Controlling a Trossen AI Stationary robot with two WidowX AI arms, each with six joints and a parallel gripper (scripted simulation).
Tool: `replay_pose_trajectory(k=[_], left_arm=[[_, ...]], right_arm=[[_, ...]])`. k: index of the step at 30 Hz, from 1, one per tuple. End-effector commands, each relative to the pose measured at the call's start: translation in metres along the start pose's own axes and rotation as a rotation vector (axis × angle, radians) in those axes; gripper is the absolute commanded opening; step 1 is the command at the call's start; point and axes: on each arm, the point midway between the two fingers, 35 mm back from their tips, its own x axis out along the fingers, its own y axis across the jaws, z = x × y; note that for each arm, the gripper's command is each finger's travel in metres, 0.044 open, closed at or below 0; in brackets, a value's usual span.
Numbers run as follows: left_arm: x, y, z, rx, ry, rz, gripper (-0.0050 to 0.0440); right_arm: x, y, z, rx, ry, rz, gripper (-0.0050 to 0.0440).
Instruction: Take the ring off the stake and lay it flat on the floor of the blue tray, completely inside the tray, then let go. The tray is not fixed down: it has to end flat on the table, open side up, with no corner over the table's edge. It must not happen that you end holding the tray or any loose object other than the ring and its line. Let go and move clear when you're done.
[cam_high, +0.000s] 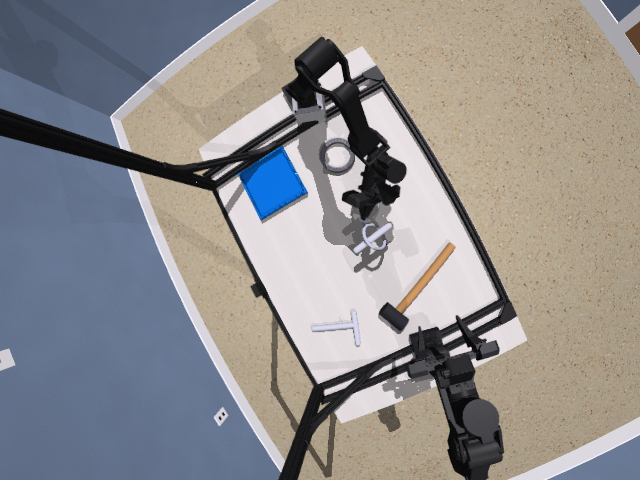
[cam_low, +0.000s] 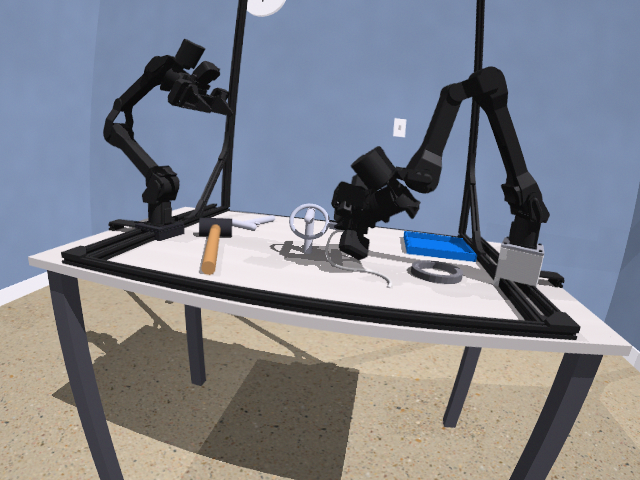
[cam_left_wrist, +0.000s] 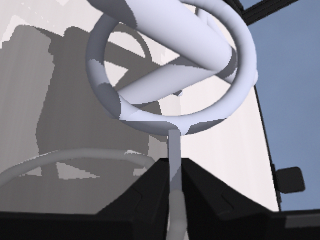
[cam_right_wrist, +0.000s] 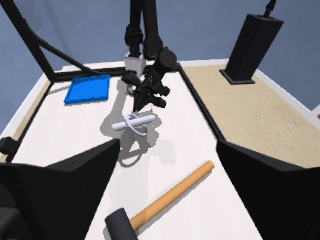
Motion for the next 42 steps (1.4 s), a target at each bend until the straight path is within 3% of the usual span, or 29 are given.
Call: replay_pose_trajectory(k=[1,24,35,42], left_arm=[[-0.002,0.005,0.000,-0.021,-0.003,-0.023,0.0000],[-0.008,0.019,0.002,-0.076,-0.023,-0.122,0.0000],[-0.014,0.017,0.005,-0.022,-0.007,-0.046,0.0000],[-0.017,0.017,0.009,-0.021,-0.006,-0.045,0.0000]], right_arm=[[0.000,0.000,-0.001,0.004,0.003,0.002,0.0400],[0.000,0.000,-0.001,0.004,0.003,0.002,0.0400],[0.000,0.000,-0.001,0.004,0.003,0.002,0.0400],[0.000,0.000,-0.001,0.004,0.003,0.002,0.0400]])
